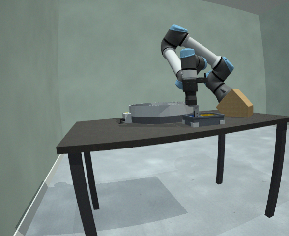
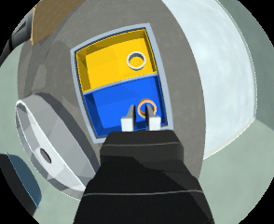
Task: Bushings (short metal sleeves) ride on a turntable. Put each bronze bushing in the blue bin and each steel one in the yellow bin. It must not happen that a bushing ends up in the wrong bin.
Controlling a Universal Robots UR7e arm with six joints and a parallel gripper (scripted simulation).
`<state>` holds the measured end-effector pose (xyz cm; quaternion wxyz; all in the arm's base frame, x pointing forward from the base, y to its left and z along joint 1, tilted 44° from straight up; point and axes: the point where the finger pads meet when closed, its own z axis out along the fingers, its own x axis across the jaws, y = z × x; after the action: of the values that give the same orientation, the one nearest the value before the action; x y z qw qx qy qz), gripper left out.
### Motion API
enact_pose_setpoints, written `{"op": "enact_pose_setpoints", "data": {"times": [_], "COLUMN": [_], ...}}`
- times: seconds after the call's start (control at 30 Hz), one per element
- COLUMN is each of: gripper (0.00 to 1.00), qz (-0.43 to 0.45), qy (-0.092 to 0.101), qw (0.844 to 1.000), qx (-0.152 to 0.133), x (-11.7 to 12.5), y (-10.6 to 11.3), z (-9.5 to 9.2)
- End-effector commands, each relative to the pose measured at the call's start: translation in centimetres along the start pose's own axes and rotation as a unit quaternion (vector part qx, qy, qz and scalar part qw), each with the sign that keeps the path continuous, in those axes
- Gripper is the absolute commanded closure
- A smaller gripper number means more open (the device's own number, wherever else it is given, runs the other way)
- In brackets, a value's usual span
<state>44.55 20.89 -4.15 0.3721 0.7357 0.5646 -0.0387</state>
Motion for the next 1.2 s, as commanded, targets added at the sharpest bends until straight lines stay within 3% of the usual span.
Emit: {"op": "enact_pose_setpoints", "data": {"times": [0.0, 0.17, 0.2, 0.27, 0.4, 0.53, 0.63, 0.73, 1.17], "gripper": [0.58, 0.58, 0.58, 0.58, 0.58, 0.58, 0.58, 0.58, 0.58], "qz": [0.0, 0.0, 0.0, 0.0, 0.0, 0.0, 0.0, 0.0, 0.0], "qy": [0.0, 0.0, 0.0, 0.0, 0.0, 0.0, 0.0, 0.0, 0.001], "qw": [1.0, 1.0, 1.0, 1.0, 1.0, 1.0, 1.0, 1.0, 1.0], "qx": [0.0, 0.0, 0.0, 0.0, 0.0, 0.0, 0.0, 0.0, -0.001], "x": [0.0, 0.0, 0.0, 0.0, 0.0, 0.0, 0.0, 0.0, 0.0], "y": [0.0, 0.0, 0.0, 0.0, 0.0, 0.0, 0.0, 0.0, 0.0], "z": [-0.2, -0.2, -1.4, -1.4, -6.0, -6.2, -9.8, -12.2, -12.1]}}
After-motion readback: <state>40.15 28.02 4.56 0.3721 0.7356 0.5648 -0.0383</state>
